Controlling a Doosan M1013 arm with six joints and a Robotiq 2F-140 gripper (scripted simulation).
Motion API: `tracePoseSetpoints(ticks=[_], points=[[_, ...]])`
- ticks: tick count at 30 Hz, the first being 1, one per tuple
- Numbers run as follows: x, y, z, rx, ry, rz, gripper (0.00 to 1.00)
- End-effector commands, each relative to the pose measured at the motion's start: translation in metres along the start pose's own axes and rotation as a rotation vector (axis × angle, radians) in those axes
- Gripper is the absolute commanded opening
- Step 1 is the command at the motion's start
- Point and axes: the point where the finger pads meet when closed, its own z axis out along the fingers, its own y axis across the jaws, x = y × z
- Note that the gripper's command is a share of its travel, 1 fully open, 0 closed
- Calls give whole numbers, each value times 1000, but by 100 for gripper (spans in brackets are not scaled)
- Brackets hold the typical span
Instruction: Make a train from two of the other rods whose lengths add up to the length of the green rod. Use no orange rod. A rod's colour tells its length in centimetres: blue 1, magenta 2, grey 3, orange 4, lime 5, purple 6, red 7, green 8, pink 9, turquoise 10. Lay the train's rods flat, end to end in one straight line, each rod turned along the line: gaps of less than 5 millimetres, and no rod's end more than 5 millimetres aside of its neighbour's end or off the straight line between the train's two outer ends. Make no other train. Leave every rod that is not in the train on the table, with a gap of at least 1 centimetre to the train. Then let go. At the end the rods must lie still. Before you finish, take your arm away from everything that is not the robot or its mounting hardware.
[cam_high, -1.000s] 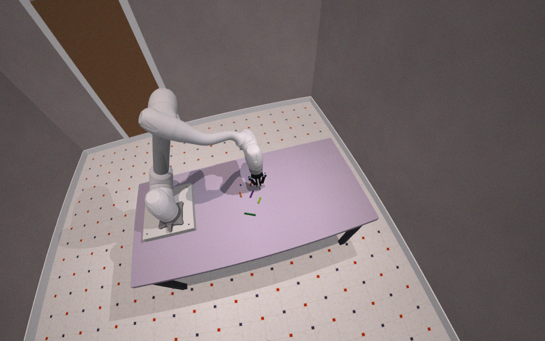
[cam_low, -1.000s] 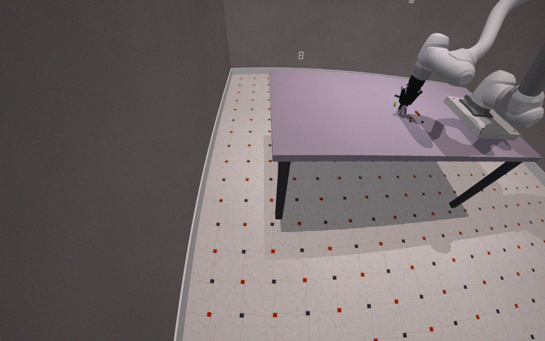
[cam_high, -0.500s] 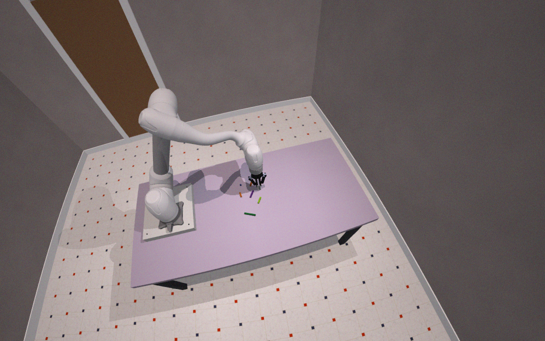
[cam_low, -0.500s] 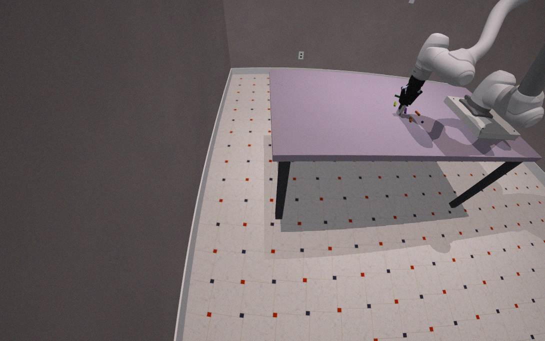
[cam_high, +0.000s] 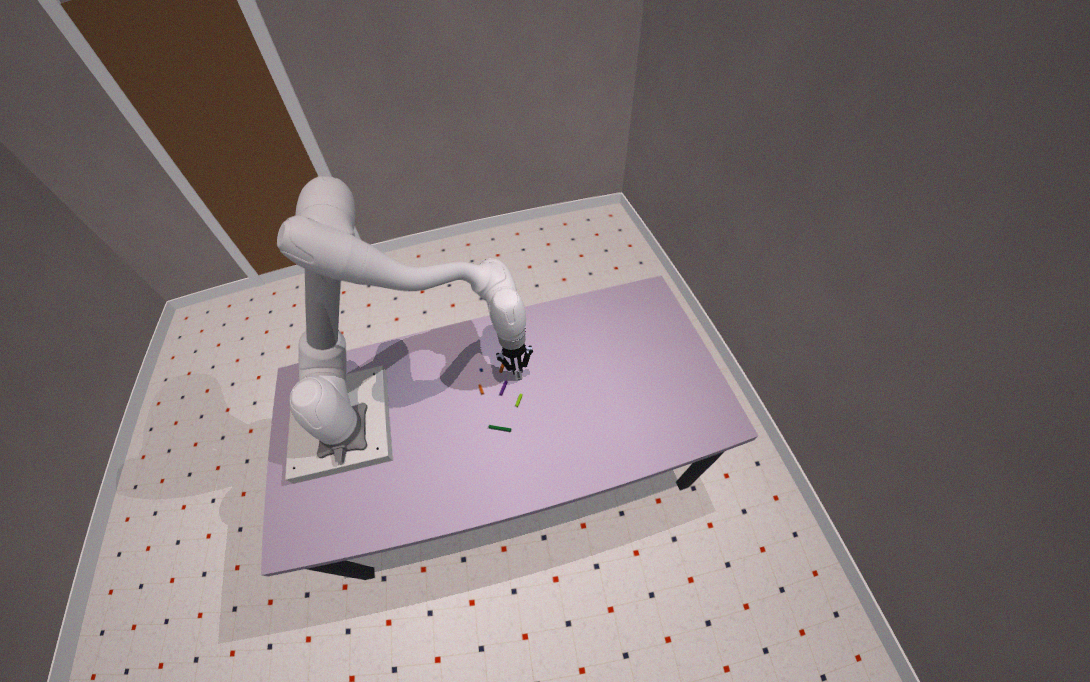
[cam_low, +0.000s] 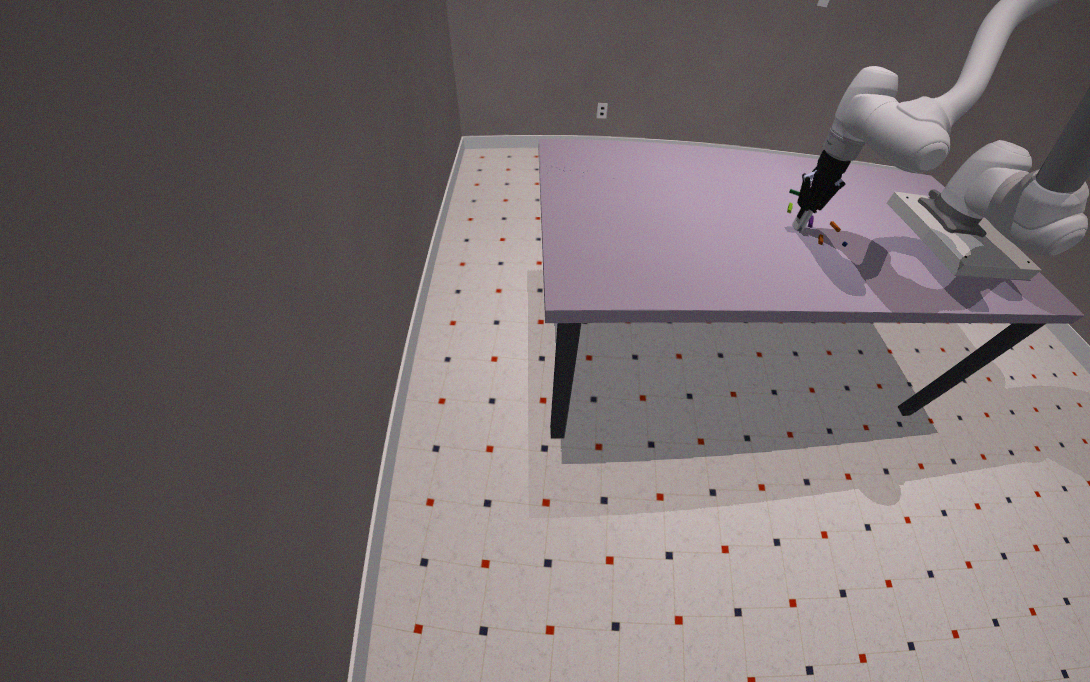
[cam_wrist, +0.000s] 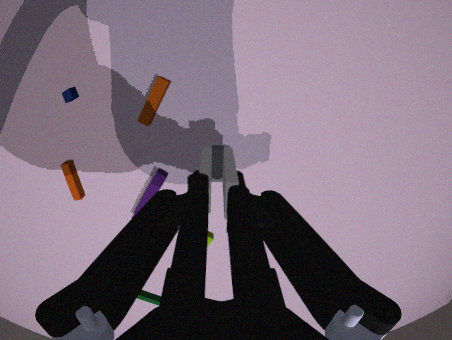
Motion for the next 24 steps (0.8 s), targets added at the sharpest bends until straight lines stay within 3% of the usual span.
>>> tracePoseSetpoints(ticks=[1, 11, 24], points=[[0, 0, 0, 0, 0, 0, 5], [0, 0, 0, 0, 0, 0, 15], [0, 0, -1, 0, 0, 0, 15]])
